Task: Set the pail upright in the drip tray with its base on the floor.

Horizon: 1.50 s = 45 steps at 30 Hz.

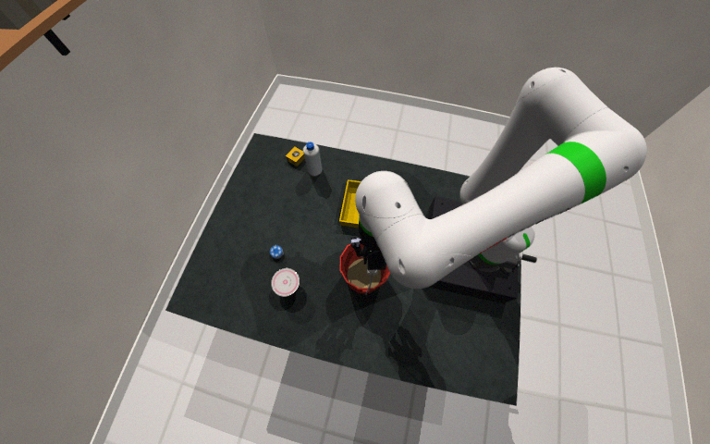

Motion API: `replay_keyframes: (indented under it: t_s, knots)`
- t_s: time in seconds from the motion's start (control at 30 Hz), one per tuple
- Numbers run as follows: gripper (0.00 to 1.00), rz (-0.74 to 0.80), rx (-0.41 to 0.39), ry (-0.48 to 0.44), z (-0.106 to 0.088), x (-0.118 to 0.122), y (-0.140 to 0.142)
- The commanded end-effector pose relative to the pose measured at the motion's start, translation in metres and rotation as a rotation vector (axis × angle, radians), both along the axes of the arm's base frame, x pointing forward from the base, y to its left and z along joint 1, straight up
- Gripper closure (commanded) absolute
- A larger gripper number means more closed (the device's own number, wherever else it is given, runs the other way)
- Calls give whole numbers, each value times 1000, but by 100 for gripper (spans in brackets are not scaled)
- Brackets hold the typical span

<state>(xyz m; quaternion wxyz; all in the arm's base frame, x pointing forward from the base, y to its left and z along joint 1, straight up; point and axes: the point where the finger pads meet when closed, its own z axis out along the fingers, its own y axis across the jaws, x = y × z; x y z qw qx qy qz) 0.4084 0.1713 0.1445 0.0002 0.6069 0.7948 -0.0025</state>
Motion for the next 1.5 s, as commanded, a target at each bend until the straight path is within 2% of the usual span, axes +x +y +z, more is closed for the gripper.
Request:
replay_keyframes:
  t_s: [0.0,0.93,1.47]
  knots:
    - [90,0,1,-2,1,0,0]
    - [90,0,1,-2,1,0,0]
    - [90,0,0,-2,10,0,0]
